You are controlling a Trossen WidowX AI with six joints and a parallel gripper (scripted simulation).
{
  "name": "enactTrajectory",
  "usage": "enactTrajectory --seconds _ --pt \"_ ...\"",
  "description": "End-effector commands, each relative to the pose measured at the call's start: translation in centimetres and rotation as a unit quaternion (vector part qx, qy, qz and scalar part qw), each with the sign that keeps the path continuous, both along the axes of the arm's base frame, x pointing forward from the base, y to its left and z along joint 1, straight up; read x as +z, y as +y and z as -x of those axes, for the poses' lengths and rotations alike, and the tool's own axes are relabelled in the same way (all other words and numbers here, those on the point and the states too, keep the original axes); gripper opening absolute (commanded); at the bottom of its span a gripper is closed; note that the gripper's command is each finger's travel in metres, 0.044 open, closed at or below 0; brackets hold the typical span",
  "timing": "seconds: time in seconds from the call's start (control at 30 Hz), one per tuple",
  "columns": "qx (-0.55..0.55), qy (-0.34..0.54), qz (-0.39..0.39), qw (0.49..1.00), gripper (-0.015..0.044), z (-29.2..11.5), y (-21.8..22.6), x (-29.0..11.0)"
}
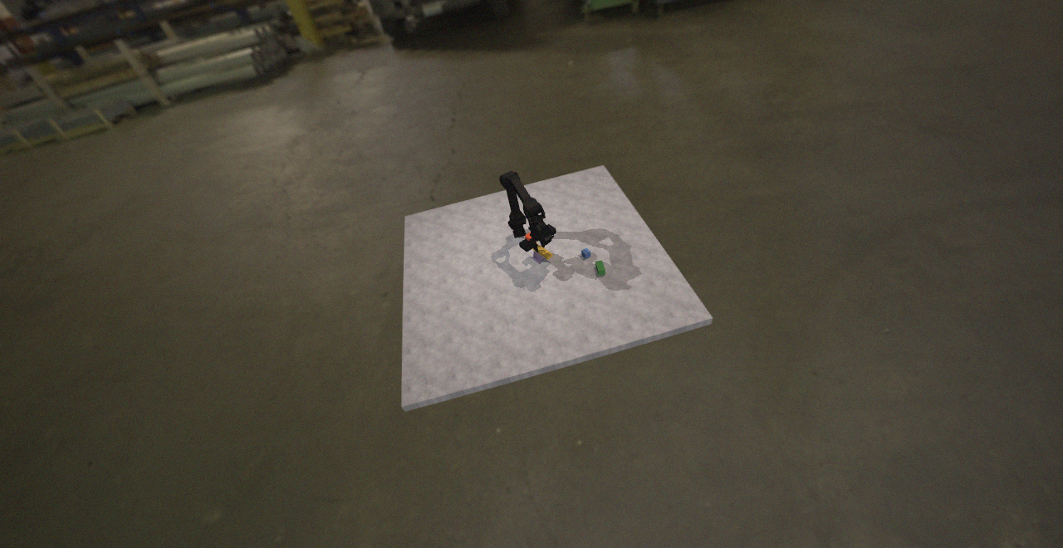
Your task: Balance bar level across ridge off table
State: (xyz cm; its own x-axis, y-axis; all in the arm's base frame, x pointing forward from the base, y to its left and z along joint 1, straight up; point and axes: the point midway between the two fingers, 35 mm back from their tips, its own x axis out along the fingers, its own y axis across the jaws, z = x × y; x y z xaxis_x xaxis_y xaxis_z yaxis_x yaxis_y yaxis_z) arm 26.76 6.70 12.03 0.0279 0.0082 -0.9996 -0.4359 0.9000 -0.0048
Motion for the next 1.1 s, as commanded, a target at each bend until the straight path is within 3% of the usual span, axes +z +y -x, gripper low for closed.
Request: enactTrajectory --seconds 0.0,1.07 --pt "-0.002 -0.001 0.000 1.000 0.0000 -0.05 -0.01 -0.04" --pt "-0.002 -0.001 0.000 1.000 0.0000 -0.01 -0.02 -0.31"
